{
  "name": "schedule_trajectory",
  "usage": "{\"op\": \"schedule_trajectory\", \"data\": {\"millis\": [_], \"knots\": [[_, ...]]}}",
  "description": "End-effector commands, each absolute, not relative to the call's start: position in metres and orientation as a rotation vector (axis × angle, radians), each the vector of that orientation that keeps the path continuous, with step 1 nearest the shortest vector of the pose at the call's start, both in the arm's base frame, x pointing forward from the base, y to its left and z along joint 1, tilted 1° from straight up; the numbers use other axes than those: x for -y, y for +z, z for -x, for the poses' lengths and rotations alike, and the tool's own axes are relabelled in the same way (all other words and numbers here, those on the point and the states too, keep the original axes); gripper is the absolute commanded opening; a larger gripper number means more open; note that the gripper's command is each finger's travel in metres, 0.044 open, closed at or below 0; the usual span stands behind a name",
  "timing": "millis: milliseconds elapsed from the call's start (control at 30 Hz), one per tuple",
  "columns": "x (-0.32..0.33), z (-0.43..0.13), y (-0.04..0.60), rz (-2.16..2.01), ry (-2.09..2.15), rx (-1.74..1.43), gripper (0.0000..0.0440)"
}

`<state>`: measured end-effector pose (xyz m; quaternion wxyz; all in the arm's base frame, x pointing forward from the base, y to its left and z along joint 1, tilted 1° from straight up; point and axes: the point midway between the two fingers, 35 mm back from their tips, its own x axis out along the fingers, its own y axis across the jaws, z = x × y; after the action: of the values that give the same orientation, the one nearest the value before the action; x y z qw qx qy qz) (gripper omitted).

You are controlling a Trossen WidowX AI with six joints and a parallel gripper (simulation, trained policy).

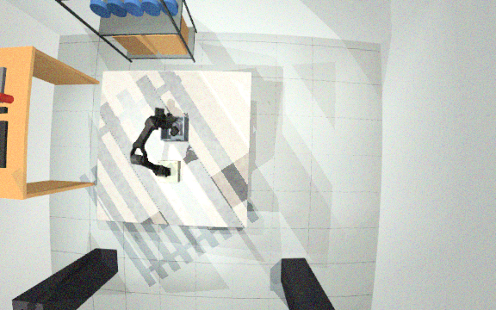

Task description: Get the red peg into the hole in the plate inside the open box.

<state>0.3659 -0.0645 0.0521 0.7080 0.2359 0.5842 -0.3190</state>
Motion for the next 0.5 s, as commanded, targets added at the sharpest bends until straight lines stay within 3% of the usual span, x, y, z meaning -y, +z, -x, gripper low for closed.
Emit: {"op": "schedule_trajectory", "data": {"millis": [0,133,467], "knots": [[0.065,-0.379,0.057,-0.542,-0.684,-1.303,0.0349],[0.063,-0.394,0.065,-0.570,-0.655,-1.308,0.0440],[0.051,-0.435,0.088,-0.626,-0.550,-1.263,0.0440]]}}
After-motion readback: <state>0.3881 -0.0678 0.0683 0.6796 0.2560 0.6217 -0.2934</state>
